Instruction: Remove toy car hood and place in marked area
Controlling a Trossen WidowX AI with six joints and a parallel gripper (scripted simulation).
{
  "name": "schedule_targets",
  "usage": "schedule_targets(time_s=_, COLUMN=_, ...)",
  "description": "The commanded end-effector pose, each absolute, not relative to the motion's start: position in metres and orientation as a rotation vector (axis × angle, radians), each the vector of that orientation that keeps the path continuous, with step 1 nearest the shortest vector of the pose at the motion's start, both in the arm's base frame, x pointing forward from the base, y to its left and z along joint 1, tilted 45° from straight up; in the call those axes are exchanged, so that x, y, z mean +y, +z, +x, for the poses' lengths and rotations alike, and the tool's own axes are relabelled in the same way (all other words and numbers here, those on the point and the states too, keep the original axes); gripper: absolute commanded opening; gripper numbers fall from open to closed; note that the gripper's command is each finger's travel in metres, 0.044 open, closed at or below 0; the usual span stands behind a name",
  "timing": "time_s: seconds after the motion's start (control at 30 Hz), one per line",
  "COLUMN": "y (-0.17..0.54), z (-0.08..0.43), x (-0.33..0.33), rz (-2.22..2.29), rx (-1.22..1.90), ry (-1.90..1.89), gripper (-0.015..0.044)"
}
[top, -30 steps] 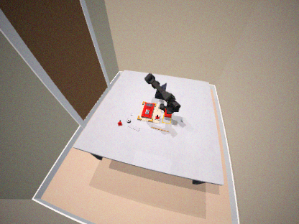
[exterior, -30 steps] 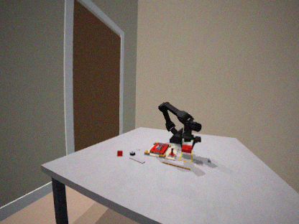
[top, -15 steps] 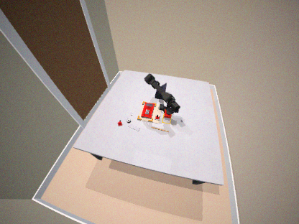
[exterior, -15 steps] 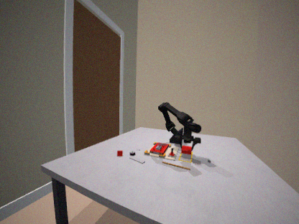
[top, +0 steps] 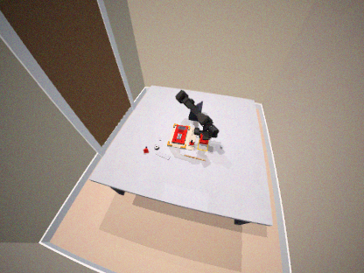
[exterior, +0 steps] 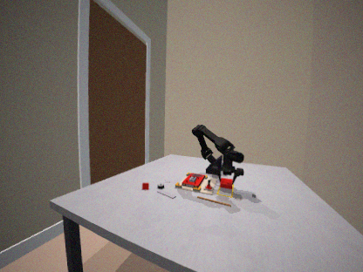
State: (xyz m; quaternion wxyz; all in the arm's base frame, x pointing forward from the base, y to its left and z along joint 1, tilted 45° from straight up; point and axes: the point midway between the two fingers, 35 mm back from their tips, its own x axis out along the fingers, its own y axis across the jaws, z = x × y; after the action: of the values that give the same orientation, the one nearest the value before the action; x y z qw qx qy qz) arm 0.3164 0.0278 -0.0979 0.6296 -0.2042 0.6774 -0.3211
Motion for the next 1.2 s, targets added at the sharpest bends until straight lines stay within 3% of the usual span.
schedule_targets(time_s=0.0, y=-0.099, z=0.316, x=0.026, rz=-0.473, rx=1.549, ry=-0.733, gripper=0.0)
schedule_targets(time_s=1.17, y=-0.111, z=0.314, x=0.015, rz=-0.474, rx=1.549, ry=-0.734, gripper=0.0)
